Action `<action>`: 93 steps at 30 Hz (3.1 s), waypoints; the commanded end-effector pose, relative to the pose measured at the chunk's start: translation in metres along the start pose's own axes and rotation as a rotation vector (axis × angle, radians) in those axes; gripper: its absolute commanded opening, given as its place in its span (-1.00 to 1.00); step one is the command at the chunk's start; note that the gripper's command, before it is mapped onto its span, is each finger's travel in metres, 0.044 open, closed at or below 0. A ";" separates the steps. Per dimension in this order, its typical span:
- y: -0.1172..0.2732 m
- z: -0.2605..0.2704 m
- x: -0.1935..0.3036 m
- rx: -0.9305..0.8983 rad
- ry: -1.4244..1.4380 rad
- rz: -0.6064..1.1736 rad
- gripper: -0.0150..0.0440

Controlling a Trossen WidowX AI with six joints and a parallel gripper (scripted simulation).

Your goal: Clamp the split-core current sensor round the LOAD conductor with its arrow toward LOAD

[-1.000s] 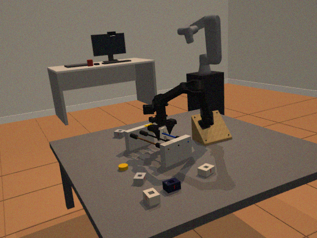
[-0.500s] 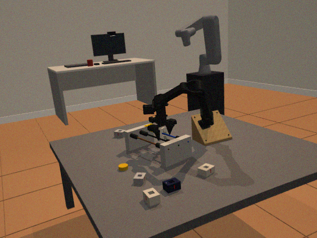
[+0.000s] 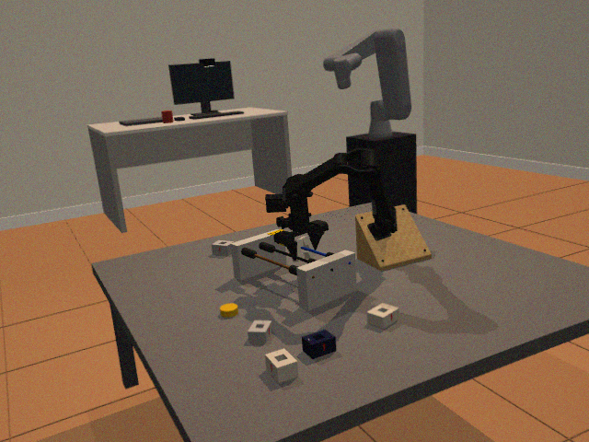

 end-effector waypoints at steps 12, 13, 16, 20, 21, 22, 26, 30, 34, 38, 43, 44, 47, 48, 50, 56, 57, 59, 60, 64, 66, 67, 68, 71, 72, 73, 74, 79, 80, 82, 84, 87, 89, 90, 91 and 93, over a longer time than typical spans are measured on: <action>0.000 0.000 0.000 -0.002 0.001 0.000 -0.49; 0.000 0.000 0.000 -0.002 0.001 0.000 -0.49; 0.000 0.000 0.000 -0.002 0.001 0.000 -0.49; 0.000 0.000 0.000 -0.002 0.001 0.000 -0.49; 0.000 0.000 0.000 -0.002 0.001 0.000 -0.49; 0.000 0.000 0.000 -0.002 0.001 0.000 -0.49; 0.000 0.000 0.000 -0.002 0.001 0.000 -0.49; 0.000 0.000 0.000 0.000 0.000 0.000 -0.40; 0.000 0.000 0.000 0.000 0.000 0.000 -0.05; 0.000 0.000 0.000 0.000 0.000 0.000 0.31; 0.000 0.000 0.000 0.000 0.000 0.000 0.75; 0.000 0.000 0.000 0.000 0.000 0.000 0.84; 0.013 -0.003 -0.002 -0.093 -0.001 -0.030 1.00; 0.020 -0.005 -0.003 -0.144 0.000 -0.047 1.00; 0.025 -0.007 -0.004 -0.185 0.001 -0.062 1.00; 0.020 -0.006 -0.005 -0.185 0.001 -0.062 1.00; 0.018 -0.005 -0.005 -0.185 0.001 -0.062 1.00; 0.015 -0.005 -0.006 -0.185 0.001 -0.062 1.00; 0.014 -0.004 -0.006 -0.185 0.001 -0.062 1.00; 0.008 -0.004 -0.007 -0.189 0.001 -0.063 1.00; 0.005 -0.003 -0.007 -0.201 0.001 -0.066 1.00; 0.003 -0.003 -0.007 -0.209 0.001 -0.067 1.00; 0.002 -0.003 -0.008 -0.219 0.000 -0.069 1.00; -0.002 -0.003 -0.008 -0.251 0.000 -0.076 1.00; -0.003 -0.003 -0.008 -0.267 0.000 -0.079 1.00; -0.004 -0.003 -0.009 -0.284 0.000 -0.082 1.00; -0.005 -0.003 -0.009 -0.303 0.000 -0.086 1.00; -0.006 0.000 -0.008 -0.379 0.003 -0.095 1.00; -0.006 0.001 -0.008 -0.381 0.003 -0.095 1.00; -0.005 0.001 -0.008 -0.381 0.003 -0.095 1.00; -0.004 0.002 -0.009 -0.382 0.003 -0.095 1.00; -0.003 0.004 -0.009 -0.382 0.003 -0.095 1.00; -0.003 0.004 -0.009 -0.382 0.003 -0.095 1.00; -0.003 0.004 -0.009 -0.382 0.003 -0.095 1.00; -0.003 0.004 -0.009 -0.382 0.003 -0.095 1.00; -0.003 0.004 -0.009 -0.382 0.003 -0.095 1.00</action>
Point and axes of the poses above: the point midway between the two fingers, 35 mm back from their tips, its own y axis back along the fingers, its own z axis across the jaws, x = y × z, the point moved 2 cm from there along y, back along the fingers, and after that the axes turned 10 degrees about y, right-handed, at the moved point
